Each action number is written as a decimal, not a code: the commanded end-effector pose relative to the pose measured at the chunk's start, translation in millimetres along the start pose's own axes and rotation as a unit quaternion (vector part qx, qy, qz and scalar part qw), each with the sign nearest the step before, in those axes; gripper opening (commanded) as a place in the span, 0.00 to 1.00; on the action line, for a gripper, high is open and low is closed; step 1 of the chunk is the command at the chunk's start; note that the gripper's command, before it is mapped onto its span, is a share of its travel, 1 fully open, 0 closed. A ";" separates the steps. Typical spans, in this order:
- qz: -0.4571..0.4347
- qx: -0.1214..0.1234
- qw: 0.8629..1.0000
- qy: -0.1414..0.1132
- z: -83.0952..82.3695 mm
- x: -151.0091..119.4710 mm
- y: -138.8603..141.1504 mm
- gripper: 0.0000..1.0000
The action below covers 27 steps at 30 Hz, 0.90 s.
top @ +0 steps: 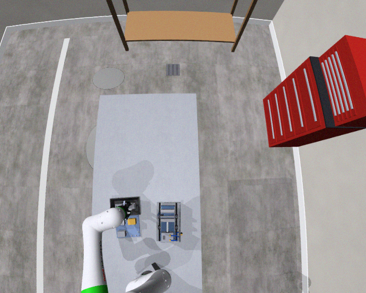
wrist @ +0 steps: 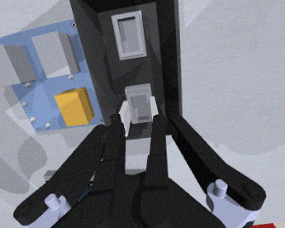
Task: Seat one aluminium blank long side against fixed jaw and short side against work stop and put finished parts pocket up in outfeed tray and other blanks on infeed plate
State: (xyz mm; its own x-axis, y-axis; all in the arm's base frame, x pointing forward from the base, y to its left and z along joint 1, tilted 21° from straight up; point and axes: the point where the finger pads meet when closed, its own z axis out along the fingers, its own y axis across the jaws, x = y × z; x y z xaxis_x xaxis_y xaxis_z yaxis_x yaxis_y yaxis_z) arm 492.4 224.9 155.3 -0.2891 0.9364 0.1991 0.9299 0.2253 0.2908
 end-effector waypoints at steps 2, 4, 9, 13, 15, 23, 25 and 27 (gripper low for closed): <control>0.000 0.000 1.000 0.000 1.4 0.0 0.2 0.00; 0.000 0.000 1.000 0.000 1.9 0.0 0.2 0.00; 0.000 0.000 1.000 0.000 4.6 0.0 0.2 0.00; 0.000 0.000 1.000 0.000 6.6 0.0 0.2 0.00; 0.000 0.000 1.000 0.000 7.4 0.0 0.2 0.00; 0.000 0.000 1.000 0.000 9.2 0.0 0.2 0.00; 0.000 0.000 1.000 0.000 9.5 0.0 0.2 0.00; 0.000 0.000 1.000 0.000 9.7 0.0 0.2 0.00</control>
State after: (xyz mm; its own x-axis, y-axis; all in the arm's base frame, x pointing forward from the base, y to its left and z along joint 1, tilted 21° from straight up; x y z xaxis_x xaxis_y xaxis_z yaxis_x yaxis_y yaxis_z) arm 494.6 227.5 146.3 -0.2891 0.9364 0.1991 0.9299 0.2253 0.2909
